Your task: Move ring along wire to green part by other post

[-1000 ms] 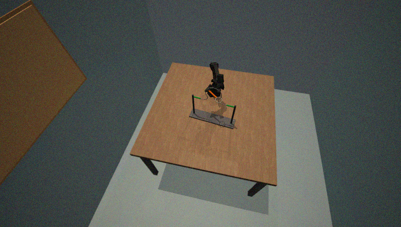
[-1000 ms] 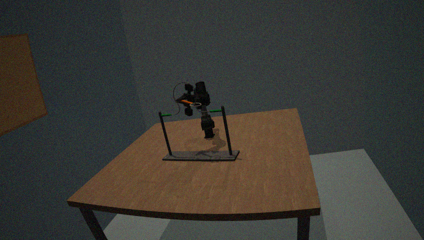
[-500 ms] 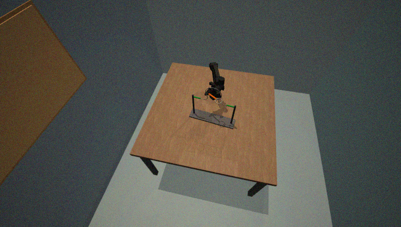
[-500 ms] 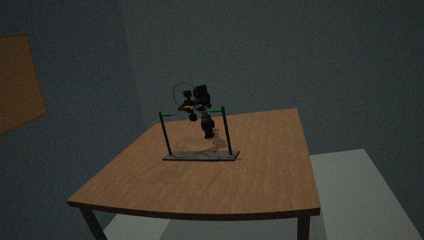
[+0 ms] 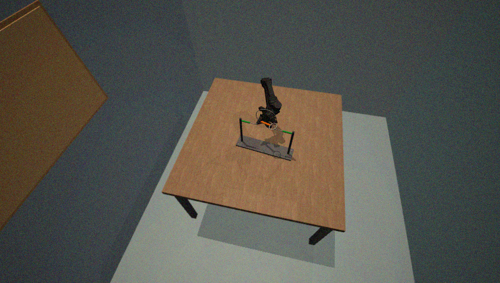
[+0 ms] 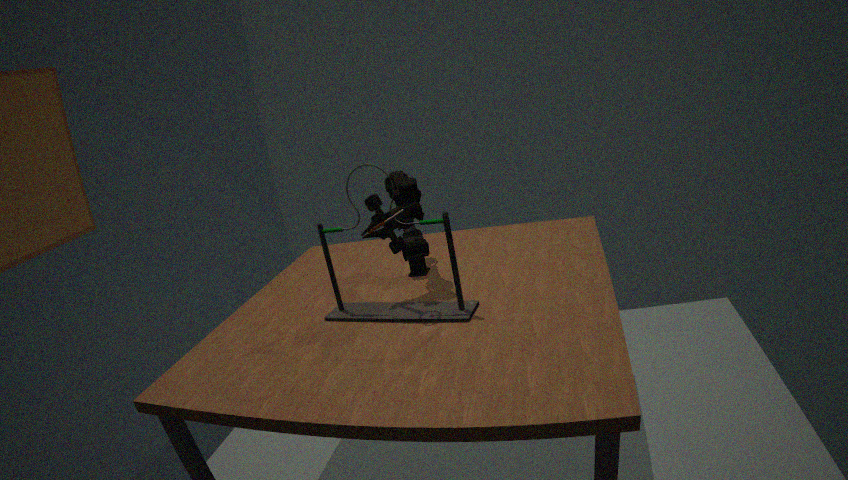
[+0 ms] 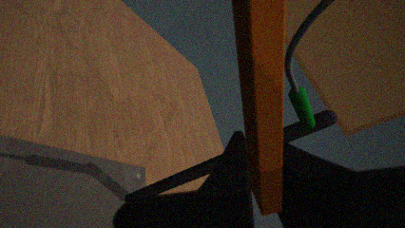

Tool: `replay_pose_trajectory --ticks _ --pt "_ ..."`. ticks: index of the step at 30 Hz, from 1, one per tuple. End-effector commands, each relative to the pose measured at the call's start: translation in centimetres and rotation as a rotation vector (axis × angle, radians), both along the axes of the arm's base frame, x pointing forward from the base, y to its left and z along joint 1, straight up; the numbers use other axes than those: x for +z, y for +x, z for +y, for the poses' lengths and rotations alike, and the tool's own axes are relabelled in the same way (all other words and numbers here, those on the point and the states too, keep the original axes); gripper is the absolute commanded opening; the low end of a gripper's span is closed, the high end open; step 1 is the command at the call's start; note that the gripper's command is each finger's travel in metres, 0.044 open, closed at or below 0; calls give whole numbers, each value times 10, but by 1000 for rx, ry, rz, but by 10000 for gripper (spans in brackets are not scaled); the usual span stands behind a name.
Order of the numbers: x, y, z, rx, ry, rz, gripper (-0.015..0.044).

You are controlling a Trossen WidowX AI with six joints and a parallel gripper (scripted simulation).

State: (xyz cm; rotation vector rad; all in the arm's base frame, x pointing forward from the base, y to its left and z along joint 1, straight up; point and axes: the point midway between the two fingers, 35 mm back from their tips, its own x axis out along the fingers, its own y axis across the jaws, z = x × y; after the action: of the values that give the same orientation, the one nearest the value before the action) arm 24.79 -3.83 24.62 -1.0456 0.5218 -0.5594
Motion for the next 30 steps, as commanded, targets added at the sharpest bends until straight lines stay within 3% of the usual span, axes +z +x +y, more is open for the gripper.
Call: replay_pose_trajectory --ticks 1,30 --pt "-15 4 5 27 94 -20 -150" --pt "-87 16 95 38 787 -114 -150"
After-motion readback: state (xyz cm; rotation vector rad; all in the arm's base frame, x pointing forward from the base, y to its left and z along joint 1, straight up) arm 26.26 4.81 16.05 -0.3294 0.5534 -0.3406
